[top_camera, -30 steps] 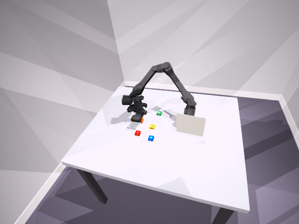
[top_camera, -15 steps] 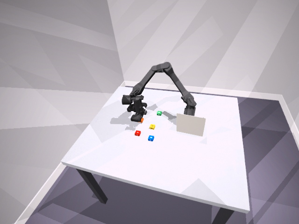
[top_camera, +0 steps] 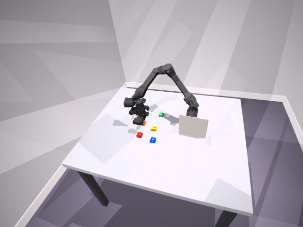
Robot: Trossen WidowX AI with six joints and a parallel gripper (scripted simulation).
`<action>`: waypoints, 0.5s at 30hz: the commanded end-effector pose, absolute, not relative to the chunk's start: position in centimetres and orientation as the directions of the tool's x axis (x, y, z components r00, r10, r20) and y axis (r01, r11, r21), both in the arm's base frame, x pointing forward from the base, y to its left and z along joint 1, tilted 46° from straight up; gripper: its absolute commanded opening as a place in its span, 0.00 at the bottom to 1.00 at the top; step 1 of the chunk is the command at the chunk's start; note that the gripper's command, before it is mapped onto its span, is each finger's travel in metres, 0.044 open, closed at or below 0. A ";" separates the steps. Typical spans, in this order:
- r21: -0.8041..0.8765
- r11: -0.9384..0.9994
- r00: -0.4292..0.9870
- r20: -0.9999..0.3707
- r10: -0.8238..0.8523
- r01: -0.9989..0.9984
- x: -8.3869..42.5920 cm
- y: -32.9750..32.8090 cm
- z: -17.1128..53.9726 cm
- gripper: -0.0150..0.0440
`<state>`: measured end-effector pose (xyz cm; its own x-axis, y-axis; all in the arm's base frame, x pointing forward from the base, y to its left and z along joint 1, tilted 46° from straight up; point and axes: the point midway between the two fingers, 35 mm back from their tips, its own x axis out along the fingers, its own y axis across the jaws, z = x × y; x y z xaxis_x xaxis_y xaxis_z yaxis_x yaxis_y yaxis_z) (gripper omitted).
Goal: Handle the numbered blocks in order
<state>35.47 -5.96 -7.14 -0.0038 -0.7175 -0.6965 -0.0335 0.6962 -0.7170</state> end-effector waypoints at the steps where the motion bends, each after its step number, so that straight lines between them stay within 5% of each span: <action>1: -0.721 0.692 -0.003 -0.692 -0.721 -0.037 35.4 -6.1 -7.2 0.46; 12: -0.721 0.692 -0.003 -0.692 -0.721 -0.037 35.4 -6.1 -7.2 0.90; 15: -0.721 0.692 -0.003 -0.692 -0.721 -0.037 35.4 -6.1 -7.2 0.93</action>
<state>35.44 -5.98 -7.17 -0.0044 -0.7173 -0.6967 -0.0340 0.6964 -0.7168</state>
